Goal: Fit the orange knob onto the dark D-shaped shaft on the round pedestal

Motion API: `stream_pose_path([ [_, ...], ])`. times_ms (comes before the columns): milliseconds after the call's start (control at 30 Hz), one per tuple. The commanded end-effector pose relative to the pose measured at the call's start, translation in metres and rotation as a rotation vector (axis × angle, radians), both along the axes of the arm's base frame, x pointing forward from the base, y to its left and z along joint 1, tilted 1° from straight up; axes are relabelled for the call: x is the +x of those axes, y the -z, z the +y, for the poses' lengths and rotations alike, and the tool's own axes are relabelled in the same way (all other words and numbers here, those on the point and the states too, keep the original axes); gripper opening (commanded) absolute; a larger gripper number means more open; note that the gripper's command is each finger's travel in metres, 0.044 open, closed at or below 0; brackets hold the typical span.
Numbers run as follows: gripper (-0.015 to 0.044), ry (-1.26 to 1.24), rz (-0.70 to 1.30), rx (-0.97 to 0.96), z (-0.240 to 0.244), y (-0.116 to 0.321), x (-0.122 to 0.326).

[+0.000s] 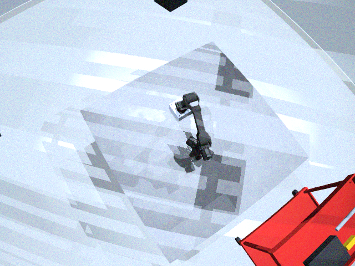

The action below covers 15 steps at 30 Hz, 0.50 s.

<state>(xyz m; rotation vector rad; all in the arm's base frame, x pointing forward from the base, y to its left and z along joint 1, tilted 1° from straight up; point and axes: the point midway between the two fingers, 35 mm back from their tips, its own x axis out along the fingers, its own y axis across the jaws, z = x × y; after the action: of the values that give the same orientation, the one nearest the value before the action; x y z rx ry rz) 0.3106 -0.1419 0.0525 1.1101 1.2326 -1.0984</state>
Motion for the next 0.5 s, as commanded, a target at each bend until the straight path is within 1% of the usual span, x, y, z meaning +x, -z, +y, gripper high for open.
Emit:
stream_pose_path([
  [0,0.0,0.004,-0.007,-0.003,0.0002,0.0005,-0.0008],
  [467,0.0,0.004,-0.007,-0.003,-0.0006,0.0012,0.0007],
])
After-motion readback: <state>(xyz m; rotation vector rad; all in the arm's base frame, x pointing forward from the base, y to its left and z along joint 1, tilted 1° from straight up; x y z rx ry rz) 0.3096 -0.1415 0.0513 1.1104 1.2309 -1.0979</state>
